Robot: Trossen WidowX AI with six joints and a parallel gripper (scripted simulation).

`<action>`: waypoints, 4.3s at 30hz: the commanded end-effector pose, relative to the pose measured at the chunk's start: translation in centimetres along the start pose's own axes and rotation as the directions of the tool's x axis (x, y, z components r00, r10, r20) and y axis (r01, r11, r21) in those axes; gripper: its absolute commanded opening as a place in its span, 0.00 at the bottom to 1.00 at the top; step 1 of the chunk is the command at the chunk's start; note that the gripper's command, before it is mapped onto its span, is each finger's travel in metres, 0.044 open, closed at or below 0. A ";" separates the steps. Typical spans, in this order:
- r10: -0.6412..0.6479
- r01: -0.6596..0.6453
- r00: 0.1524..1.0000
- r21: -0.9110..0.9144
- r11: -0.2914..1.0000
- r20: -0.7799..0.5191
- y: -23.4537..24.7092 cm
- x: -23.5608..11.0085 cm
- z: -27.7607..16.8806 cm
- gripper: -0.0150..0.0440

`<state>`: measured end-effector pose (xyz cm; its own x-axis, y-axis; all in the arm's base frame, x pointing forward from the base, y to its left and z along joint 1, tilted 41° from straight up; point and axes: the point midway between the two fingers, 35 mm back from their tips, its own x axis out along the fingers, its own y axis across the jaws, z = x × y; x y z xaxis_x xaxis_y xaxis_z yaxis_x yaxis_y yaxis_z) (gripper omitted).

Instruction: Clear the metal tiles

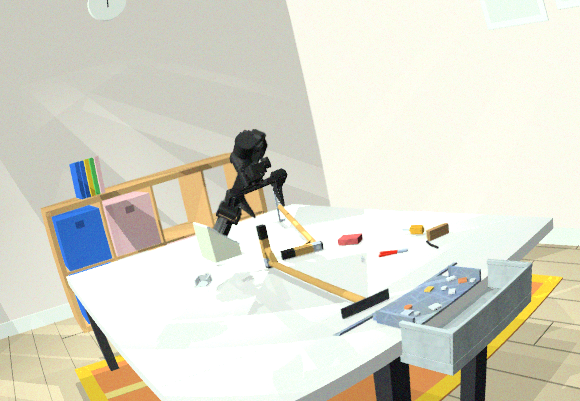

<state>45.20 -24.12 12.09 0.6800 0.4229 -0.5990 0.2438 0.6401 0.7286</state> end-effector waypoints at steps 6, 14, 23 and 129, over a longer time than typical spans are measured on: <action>0.030 -0.031 0.995 0.004 1.000 0.098 0.0 -4.2 0.2 1.00; 0.049 -0.049 0.982 -0.004 0.999 0.184 0.0 -7.7 0.1 1.00; 0.067 -0.065 0.958 -0.014 0.998 0.280 0.1 -11.7 -0.3 1.00; 0.096 -0.024 0.740 -0.117 0.993 0.666 1.8 -27.0 -7.9 1.00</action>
<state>20.92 -28.61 26.83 0.9888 -0.0585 -0.1376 0.1385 0.7050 0.6955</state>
